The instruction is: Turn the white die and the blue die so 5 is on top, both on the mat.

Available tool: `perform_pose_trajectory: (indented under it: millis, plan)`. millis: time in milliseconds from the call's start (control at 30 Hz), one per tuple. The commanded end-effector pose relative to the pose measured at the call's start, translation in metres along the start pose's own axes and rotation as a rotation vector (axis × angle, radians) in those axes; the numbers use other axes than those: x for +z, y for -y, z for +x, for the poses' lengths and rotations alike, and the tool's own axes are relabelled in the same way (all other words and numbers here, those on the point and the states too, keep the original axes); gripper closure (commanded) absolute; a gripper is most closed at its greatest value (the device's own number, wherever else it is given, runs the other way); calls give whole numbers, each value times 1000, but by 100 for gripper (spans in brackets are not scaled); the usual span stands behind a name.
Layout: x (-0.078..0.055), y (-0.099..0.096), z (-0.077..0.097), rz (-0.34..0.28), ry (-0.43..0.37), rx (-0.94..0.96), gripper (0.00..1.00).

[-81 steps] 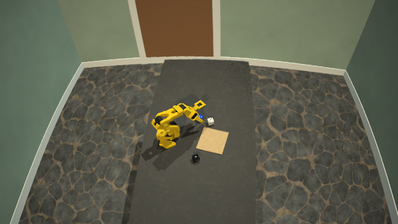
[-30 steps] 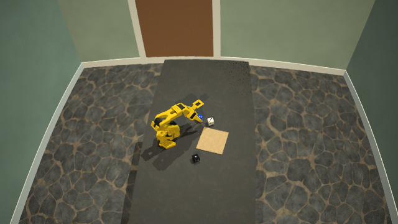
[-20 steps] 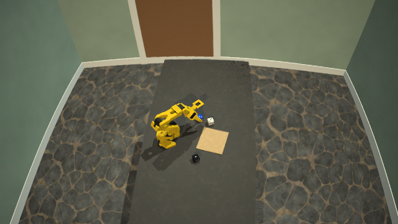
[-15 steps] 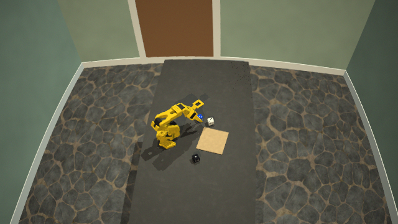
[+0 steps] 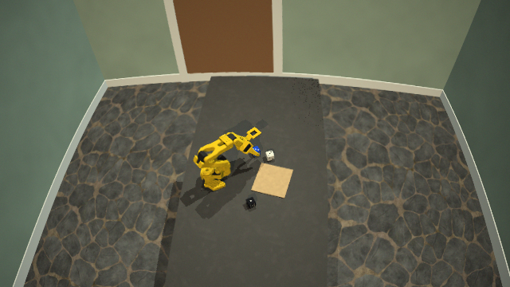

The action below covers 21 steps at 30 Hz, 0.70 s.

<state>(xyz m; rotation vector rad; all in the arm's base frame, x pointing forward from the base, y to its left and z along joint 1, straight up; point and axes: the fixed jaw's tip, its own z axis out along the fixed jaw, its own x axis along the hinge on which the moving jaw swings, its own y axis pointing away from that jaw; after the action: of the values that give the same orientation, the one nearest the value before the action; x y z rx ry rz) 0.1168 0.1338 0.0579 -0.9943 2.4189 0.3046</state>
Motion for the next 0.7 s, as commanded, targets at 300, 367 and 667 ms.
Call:
perform_pose_trajectory:
  millis: [300,367,667]
  plan:
    - [-29,-3,-30,-14,259,-7,65]
    - [-33,-3,-33,-15,290,-7,65]
    - [-60,-3,-50,-21,491,-7,65]
